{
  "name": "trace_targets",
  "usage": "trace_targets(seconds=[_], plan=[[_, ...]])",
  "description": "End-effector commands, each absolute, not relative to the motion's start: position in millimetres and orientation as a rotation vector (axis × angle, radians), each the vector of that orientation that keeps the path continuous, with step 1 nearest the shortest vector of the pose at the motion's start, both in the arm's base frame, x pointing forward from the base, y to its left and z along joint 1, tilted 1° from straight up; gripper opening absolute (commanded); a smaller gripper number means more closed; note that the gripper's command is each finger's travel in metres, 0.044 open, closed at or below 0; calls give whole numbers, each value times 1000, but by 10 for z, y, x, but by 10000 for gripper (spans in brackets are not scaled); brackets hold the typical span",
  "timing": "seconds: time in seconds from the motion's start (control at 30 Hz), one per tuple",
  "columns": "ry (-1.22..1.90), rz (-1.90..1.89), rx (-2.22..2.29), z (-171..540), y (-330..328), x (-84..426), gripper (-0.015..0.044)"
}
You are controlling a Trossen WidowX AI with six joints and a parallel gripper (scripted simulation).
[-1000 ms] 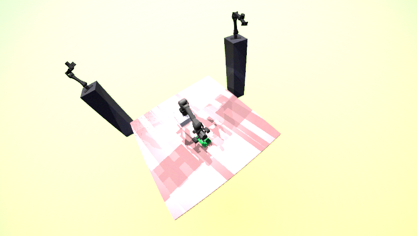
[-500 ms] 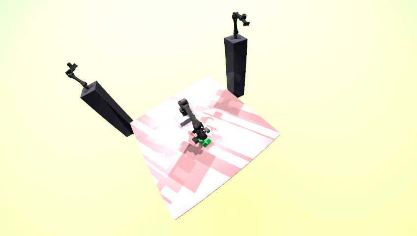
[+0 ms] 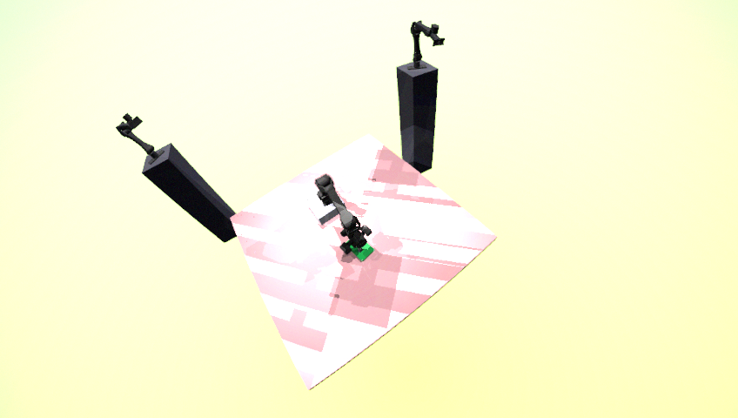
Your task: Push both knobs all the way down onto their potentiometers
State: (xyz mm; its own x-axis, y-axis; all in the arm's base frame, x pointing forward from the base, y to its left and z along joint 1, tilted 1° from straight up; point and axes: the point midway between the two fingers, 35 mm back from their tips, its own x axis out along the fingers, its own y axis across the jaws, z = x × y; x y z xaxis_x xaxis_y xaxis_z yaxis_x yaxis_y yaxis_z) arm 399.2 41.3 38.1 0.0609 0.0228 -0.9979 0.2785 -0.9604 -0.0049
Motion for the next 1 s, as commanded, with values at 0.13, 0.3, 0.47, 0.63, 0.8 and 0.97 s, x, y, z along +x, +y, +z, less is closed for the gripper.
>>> trace_targets(seconds=[0.13, 0.3, 0.47, 0.63, 0.8, 0.97], plan=[[302, -2017, 2136, 254, 412, 4016, 0], [302, -2017, 2136, 251, 412, 4016, 0], [302, -2017, 2136, 234, 412, 4017, 0], [302, -2017, 2136, 234, 412, 4017, 0], [302, -2017, 2136, 231, 412, 4017, 0], [302, -2017, 2136, 214, 413, 4018, 0]])
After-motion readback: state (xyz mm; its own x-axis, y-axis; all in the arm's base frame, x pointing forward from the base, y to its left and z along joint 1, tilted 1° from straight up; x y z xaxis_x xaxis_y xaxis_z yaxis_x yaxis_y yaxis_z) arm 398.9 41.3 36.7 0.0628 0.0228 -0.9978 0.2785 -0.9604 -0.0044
